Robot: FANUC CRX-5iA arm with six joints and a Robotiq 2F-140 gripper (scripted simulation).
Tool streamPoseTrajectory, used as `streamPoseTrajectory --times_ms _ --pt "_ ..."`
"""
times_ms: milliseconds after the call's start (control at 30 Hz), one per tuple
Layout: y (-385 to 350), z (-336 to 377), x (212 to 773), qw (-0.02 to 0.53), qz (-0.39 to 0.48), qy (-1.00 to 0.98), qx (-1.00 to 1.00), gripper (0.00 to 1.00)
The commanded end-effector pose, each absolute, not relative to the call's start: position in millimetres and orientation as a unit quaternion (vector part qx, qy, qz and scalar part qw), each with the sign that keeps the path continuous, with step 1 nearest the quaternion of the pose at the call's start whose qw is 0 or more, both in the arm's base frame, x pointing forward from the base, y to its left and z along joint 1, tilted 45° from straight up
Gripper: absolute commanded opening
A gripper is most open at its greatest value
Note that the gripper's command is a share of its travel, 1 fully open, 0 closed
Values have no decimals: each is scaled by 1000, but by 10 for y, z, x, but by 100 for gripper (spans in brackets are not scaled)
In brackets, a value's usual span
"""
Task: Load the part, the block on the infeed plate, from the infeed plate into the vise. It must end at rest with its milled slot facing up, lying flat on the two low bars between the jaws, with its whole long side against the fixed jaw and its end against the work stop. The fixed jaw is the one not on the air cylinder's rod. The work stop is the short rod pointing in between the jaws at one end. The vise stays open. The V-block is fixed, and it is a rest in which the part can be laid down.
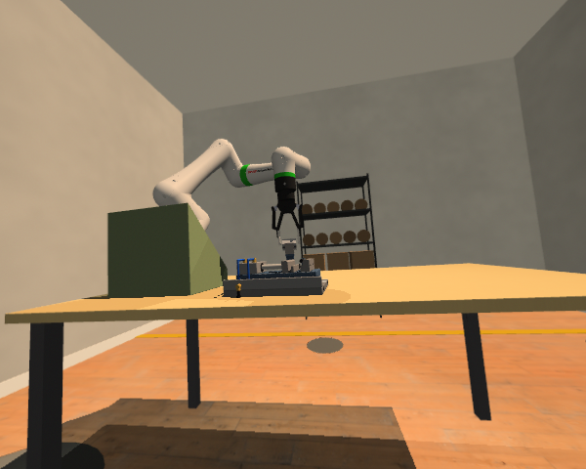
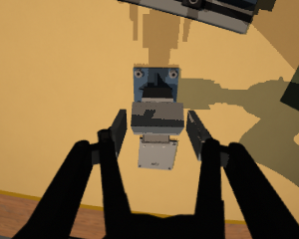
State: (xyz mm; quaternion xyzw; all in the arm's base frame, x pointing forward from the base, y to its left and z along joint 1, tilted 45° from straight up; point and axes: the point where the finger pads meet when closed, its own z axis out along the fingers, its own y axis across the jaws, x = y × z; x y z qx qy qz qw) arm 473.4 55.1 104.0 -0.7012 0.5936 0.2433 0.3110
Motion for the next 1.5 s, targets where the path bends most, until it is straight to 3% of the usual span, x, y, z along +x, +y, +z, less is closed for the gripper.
streamPoseTrajectory --times_ms 0,1467 --pt "545 1029 4733 320 256 588 -697 51" --pt "490 927 4754 447 409 499 -620 51"
